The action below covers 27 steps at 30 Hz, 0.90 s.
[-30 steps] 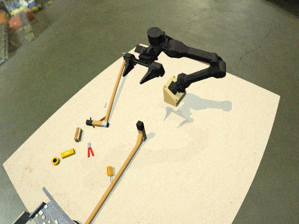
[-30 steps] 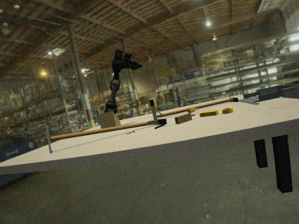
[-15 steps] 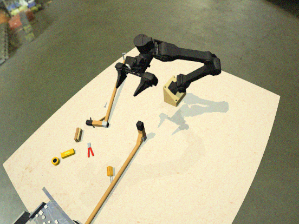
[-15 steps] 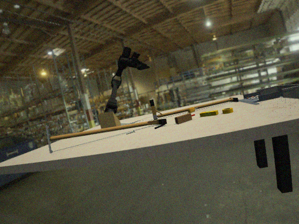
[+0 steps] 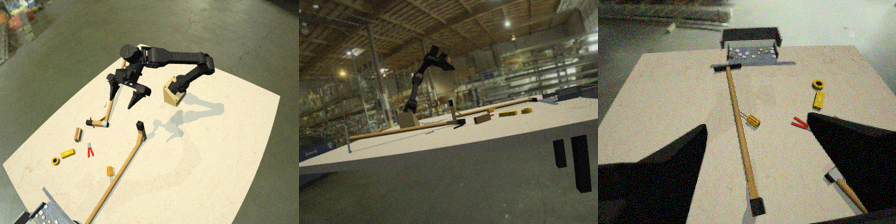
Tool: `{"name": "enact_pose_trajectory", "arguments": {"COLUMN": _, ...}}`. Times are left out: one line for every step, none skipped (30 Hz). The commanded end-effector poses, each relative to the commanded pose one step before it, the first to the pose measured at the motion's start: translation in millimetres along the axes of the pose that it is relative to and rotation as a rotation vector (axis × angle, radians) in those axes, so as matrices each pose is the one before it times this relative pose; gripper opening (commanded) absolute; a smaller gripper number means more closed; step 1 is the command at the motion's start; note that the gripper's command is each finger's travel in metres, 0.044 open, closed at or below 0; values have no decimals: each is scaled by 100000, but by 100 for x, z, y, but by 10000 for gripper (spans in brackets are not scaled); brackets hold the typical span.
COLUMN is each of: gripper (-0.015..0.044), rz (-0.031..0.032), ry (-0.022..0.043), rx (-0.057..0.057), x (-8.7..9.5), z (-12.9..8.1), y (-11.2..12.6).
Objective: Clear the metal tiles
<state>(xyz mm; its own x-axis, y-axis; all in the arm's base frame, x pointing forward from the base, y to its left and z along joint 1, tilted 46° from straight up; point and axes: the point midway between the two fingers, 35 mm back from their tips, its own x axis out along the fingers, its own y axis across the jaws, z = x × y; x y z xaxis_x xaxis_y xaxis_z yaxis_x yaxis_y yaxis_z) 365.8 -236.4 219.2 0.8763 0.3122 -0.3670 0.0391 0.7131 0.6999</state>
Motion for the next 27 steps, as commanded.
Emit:
{"name": "enact_pose_trajectory", "arguments": {"gripper": 440, "rz": 504, "ry": 3183, "rx": -1108, "x": 1330, "z": 139, "y": 29}}
{"name": "enact_pose_trajectory", "arguments": {"gripper": 440, "rz": 232, "ry": 908, "rx": -204, "x": 374, "z": 15, "y": 21}}
{"name": "enact_pose_trajectory", "arguments": {"gripper": 440, "rz": 231, "ry": 911, "rx": -208, "x": 376, "z": 14, "y": 22}}
{"name": "enact_pose_trajectory", "arguments": {"gripper": 440, "rz": 231, "ry": 913, "rx": -213, "x": 378, "z": 12, "y": 23}}
{"name": "enact_pose_trajectory", "arguments": {"gripper": 440, "rz": 231, "ry": 916, "rx": -217, "x": 380, "z": 10, "y": 23}}
{"name": "enact_pose_trajectory", "arguments": {"gripper": 440, "rz": 231, "ry": 918, "rx": -221, "x": 382, "z": 9, "y": 24}}
{"name": "enact_pose_trajectory", "arguments": {"gripper": 440, "rz": 231, "ry": 921, "rx": -225, "x": 384, "z": 7, "y": 25}}
{"name": "enact_pose_trajectory", "arguments": {"gripper": 440, "rz": 230, "ry": 923, "rx": -229, "x": 386, "z": 5, "y": 26}}
{"name": "enact_pose_trajectory", "arguments": {"gripper": 440, "rz": 230, "ry": 926, "rx": -233, "x": 388, "z": 4, "y": 27}}
{"name": "enact_pose_trajectory", "arguments": {"gripper": 440, "rz": 230, "ry": 928, "rx": -237, "x": 390, "z": 2, "y": 28}}
{"name": "enact_pose_trajectory", "arguments": {"gripper": 440, "rz": 230, "ry": 931, "rx": -242, "x": 392, "z": 0, "y": 29}}
{"name": "enact_pose_trajectory", "arguments": {"gripper": 440, "rz": 230, "ry": 933, "rx": -246, "x": 394, "z": -1, "y": 30}}
{"name": "enact_pose_trajectory", "arguments": {"gripper": 440, "rz": 230, "ry": 936, "rx": -250, "x": 396, "z": -3, "y": 31}}
{"name": "enact_pose_trajectory", "arguments": {"gripper": 440, "rz": 230, "ry": 938, "rx": -254, "x": 398, "z": -4, "y": 32}}
{"name": "enact_pose_trajectory", "arguments": {"gripper": 440, "rz": 229, "ry": 940, "rx": -258, "x": 400, "z": -6, "y": 33}}
{"name": "enact_pose_trajectory", "arguments": {"gripper": 440, "rz": 229, "ry": 943, "rx": -262, "x": 401, "z": -8, "y": 34}}
{"name": "enact_pose_trajectory", "arguments": {"gripper": 440, "rz": 229, "ry": 945, "rx": -266, "x": 403, "z": -9, "y": 35}}
{"name": "enact_pose_trajectory", "arguments": {"gripper": 440, "rz": 229, "ry": 947, "rx": -270, "x": 405, "z": -11, "y": 36}}
{"name": "enact_pose_trajectory", "arguments": {"gripper": 440, "rz": 229, "ry": 950, "rx": -274, "x": 407, "z": -12, "y": 37}}
{"name": "enact_pose_trajectory", "arguments": {"gripper": 440, "rz": 229, "ry": 952, "rx": -278, "x": 409, "z": -14, "y": 38}}
{"name": "enact_pose_trajectory", "arguments": {"gripper": 440, "rz": 229, "ry": 954, "rx": -282, "x": 410, "z": -15, "y": 40}}
{"name": "enact_pose_trajectory", "arguments": {"gripper": 440, "rz": 229, "ry": 956, "rx": -286, "x": 412, "z": -17, "y": 41}}
{"name": "enact_pose_trajectory", "arguments": {"gripper": 440, "rz": 228, "ry": 959, "rx": -290, "x": 414, "z": -18, "y": 42}}
{"name": "enact_pose_trajectory", "arguments": {"gripper": 440, "rz": 228, "ry": 961, "rx": -294, "x": 416, "z": -20, "y": 43}}
{"name": "enact_pose_trajectory", "arguments": {"gripper": 440, "rz": 228, "ry": 963, "rx": -298, "x": 417, "z": -21, "y": 44}}
{"name": "enact_pose_trajectory", "arguments": {"gripper": 440, "rz": 228, "ry": 965, "rx": -302, "x": 419, "z": -22, "y": 45}}
{"name": "enact_pose_trajectory", "arguments": {"gripper": 440, "rz": 228, "ry": 968, "rx": -306, "x": 421, "z": -24, "y": 46}}
